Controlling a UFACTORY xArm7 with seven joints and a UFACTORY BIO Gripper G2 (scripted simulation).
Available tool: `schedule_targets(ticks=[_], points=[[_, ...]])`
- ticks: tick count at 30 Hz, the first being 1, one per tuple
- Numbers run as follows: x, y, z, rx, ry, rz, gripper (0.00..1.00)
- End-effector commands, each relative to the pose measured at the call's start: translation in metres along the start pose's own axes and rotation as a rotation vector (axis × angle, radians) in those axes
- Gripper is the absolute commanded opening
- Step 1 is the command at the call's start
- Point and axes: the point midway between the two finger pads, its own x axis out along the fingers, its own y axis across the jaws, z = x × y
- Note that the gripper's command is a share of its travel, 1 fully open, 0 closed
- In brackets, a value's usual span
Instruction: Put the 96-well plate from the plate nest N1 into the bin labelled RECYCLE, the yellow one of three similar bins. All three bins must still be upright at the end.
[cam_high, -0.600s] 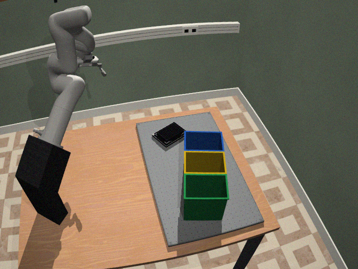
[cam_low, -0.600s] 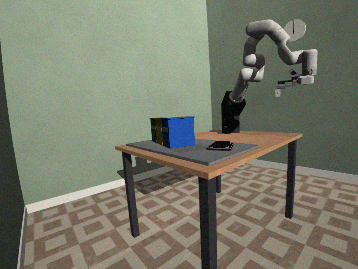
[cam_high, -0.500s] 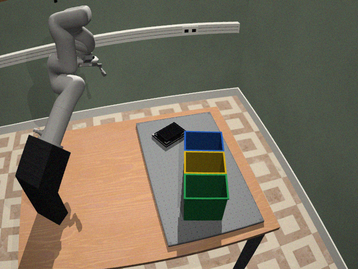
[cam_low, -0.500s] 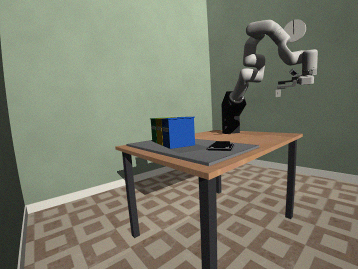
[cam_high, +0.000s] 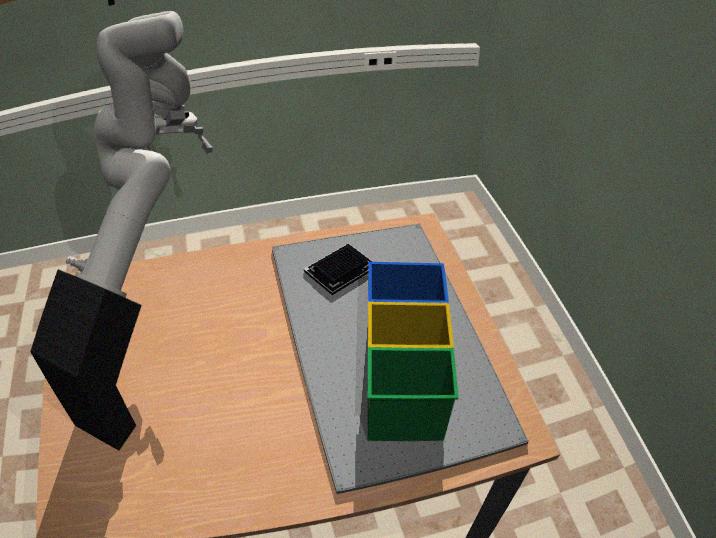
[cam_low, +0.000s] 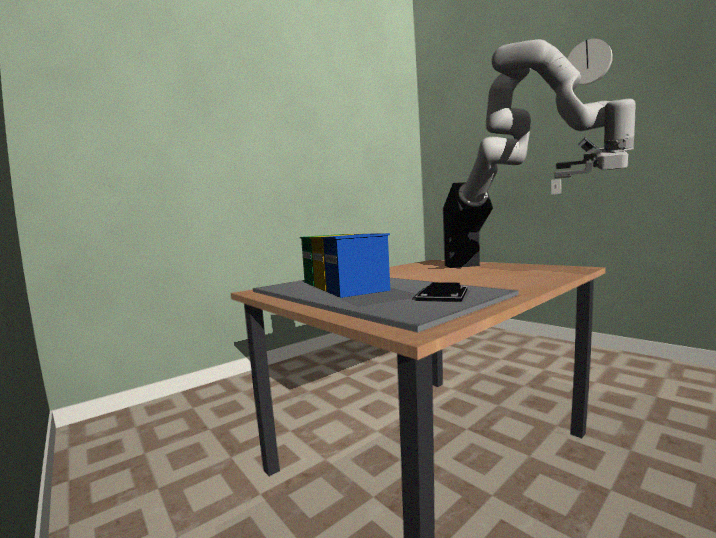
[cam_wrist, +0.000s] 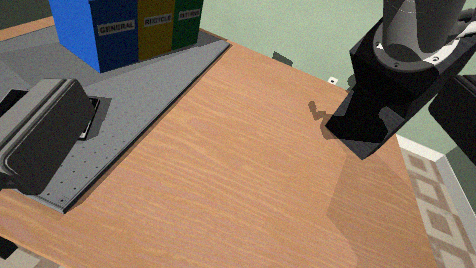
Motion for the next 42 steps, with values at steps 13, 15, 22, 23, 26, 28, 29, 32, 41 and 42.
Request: schedule_targets(ticks=[13, 15, 22, 23, 26, 28, 29, 32, 41, 42], points=[[0.022, 0.044, -0.010, -0.055, 0.020, 0.086, 0.37], [0.024, 0.048, -0.011, -0.055, 0.020, 0.086, 0.37], [0.037, 0.069, -0.018, -0.072, 0.028, 0.114, 0.37], [0.037, 0.069, -0.018, -0.072, 0.028, 0.114, 0.37], [0.046, 0.081, -0.022, -0.088, 0.037, 0.141, 0.37], [0.048, 0.085, -0.024, -0.088, 0.037, 0.141, 0.37], [0.048, 0.085, -0.024, -0.088, 0.037, 0.141, 0.37], [0.054, 0.093, -0.027, -0.103, 0.048, 0.168, 0.37], [0.071, 0.115, -0.036, -0.116, 0.060, 0.195, 0.37], [0.074, 0.118, -0.038, -0.127, 0.073, 0.221, 0.37]])
